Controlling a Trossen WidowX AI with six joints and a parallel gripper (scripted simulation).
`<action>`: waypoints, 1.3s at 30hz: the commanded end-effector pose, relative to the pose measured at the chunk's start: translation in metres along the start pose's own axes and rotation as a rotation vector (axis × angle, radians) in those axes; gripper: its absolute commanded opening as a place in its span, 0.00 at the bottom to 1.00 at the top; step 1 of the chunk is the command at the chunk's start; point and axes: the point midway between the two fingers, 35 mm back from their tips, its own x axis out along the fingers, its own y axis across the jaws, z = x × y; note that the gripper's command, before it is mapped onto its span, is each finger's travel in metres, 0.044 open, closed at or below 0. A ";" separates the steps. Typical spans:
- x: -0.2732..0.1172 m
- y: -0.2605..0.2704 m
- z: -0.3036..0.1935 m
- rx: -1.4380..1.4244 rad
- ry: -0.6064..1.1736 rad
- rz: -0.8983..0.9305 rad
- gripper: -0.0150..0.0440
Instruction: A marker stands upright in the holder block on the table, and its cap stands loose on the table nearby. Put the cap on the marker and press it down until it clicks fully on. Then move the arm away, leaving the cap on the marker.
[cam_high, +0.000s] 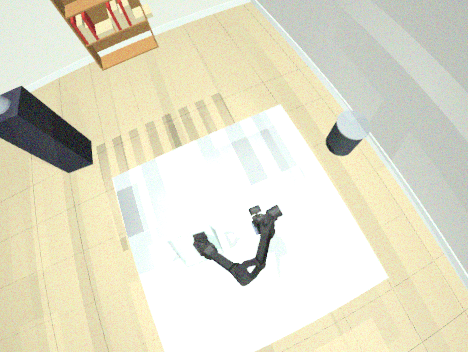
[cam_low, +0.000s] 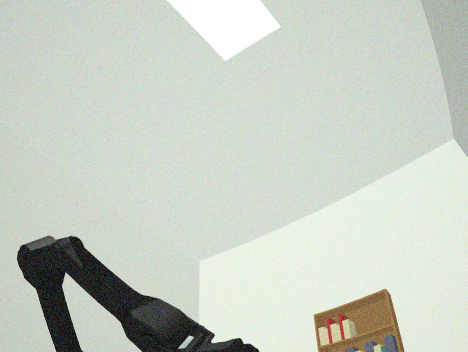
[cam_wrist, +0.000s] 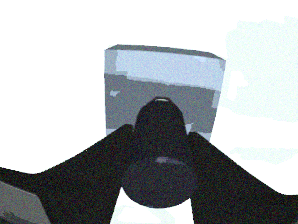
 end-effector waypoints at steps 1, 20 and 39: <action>0.000 0.000 0.000 0.000 0.000 0.000 0.65; -0.075 0.001 0.000 0.000 0.000 0.004 1.00; -0.066 0.004 0.001 -0.044 -0.001 -0.001 0.29</action>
